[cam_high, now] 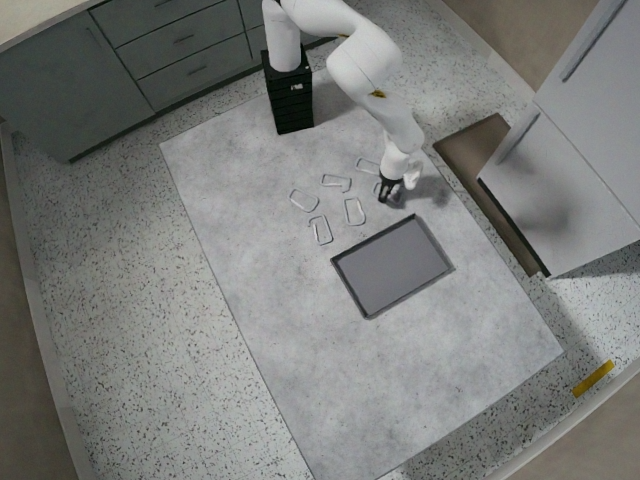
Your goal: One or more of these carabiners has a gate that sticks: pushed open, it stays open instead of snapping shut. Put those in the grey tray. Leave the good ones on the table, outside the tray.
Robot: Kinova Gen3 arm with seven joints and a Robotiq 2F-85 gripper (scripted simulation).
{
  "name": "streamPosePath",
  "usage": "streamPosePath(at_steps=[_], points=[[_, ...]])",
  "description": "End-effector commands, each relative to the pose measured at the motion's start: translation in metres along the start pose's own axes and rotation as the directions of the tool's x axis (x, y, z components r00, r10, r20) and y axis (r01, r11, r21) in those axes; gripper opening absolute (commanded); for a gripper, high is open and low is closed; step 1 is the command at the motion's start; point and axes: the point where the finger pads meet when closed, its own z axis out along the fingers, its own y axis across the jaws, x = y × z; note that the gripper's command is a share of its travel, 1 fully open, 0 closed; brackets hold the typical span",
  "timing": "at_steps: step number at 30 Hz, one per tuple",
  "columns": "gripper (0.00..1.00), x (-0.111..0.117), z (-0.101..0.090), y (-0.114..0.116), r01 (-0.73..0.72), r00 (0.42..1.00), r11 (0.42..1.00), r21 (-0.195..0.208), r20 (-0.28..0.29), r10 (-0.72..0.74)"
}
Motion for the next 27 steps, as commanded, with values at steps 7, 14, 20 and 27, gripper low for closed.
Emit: streamPosePath(at_steps=[7, 14, 20, 27], points=[[0.75, 0.0008, -0.0007, 0.0004, 0.0, 1.0, 1.0, -0.001, -0.001, 0.0], [0.75, 0.0008, -0.0007, 0.0004, 0.0, 1.0, 1.0, -0.001, -0.001, 0.0], [0.71, 0.0008, -0.0007, 0.0004, 0.0, 1.0, 1.0, -0.001, -0.001, 0.0], [0.71, 0.0008, -0.0007, 0.0004, 0.0, 1.0, 1.0, -0.001, -0.001, 0.0]])
